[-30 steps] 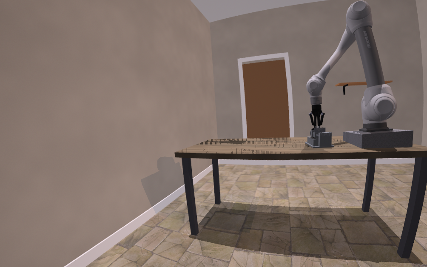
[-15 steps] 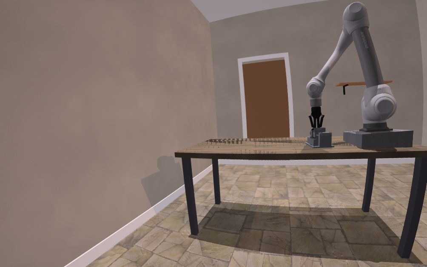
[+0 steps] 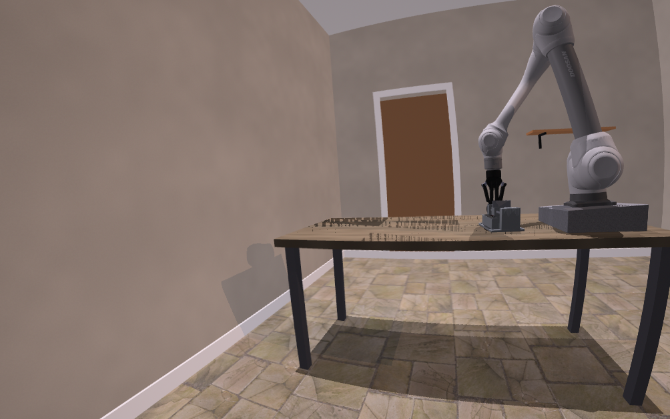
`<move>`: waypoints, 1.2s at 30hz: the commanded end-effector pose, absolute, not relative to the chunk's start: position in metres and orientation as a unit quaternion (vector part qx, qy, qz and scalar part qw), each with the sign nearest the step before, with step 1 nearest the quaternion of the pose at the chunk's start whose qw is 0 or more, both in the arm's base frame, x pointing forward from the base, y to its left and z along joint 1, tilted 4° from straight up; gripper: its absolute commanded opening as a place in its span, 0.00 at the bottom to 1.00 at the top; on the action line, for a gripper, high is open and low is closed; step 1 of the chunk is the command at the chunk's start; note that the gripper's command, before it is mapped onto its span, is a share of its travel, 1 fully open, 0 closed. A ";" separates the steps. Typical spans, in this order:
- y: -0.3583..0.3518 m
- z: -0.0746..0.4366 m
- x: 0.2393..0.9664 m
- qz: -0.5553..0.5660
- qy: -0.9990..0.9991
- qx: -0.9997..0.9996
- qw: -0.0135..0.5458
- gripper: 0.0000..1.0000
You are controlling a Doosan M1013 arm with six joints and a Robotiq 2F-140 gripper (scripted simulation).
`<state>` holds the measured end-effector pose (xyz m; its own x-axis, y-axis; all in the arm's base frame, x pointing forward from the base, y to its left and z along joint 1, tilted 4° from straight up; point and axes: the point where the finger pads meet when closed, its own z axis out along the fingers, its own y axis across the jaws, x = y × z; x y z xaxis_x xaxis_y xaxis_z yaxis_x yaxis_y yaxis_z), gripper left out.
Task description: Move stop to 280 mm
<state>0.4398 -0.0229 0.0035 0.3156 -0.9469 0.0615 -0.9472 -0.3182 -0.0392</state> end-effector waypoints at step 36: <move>-0.011 0.051 0.466 0.037 -0.584 0.811 0.001 0.04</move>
